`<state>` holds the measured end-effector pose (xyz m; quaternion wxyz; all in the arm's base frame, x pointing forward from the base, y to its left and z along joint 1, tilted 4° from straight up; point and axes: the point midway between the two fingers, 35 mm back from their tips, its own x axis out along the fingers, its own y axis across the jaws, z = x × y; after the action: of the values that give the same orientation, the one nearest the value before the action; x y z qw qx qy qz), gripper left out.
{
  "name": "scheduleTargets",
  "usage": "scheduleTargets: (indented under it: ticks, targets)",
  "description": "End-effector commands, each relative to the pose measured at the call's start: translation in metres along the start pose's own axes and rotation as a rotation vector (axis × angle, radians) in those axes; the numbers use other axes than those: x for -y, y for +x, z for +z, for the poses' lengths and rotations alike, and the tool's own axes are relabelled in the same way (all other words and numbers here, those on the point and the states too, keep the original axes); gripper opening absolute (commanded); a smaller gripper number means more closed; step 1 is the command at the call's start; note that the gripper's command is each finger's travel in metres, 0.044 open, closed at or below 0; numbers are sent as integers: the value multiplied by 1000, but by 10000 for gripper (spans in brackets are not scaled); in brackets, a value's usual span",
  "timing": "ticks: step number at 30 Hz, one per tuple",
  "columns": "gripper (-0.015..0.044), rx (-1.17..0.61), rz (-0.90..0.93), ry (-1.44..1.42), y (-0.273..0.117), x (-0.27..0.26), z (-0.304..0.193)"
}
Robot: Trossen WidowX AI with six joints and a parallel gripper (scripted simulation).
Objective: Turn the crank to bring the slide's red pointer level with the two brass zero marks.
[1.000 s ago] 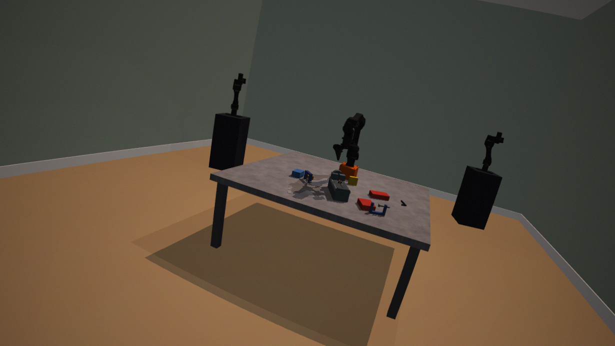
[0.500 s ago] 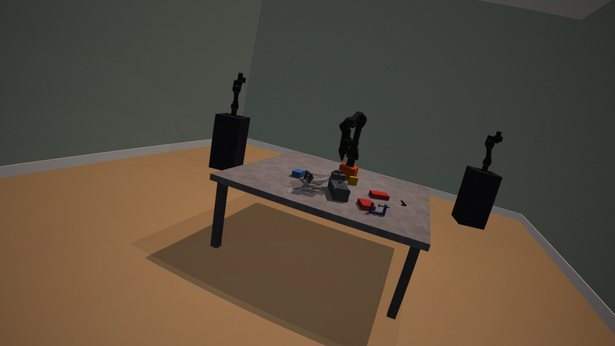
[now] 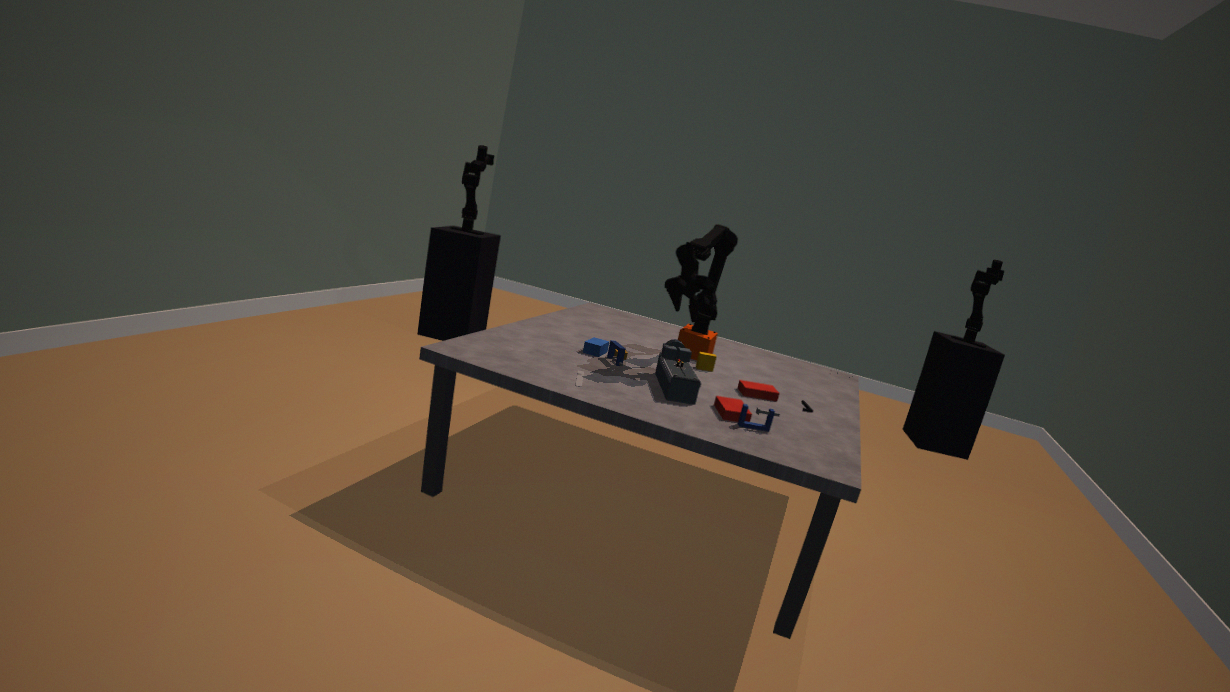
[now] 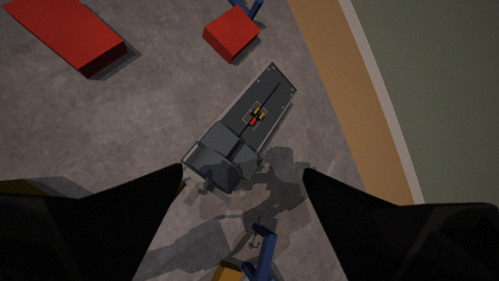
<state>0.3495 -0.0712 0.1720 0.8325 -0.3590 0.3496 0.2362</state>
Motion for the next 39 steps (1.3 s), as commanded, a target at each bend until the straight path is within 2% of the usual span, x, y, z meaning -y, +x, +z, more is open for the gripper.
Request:
scheduleTargets:
  ticks: [1,14,20,32,39]
  targets:
    - [440,32,-20,149,-4,-8,-4]
    - [440,156,-49,698,-12,-44,-24]
    - [440,156,-49,698,-9,-45,-25]
    - [440,158,-48,705,37,-67,-51]
    - [440,158,-48,705,45,-71,-55]
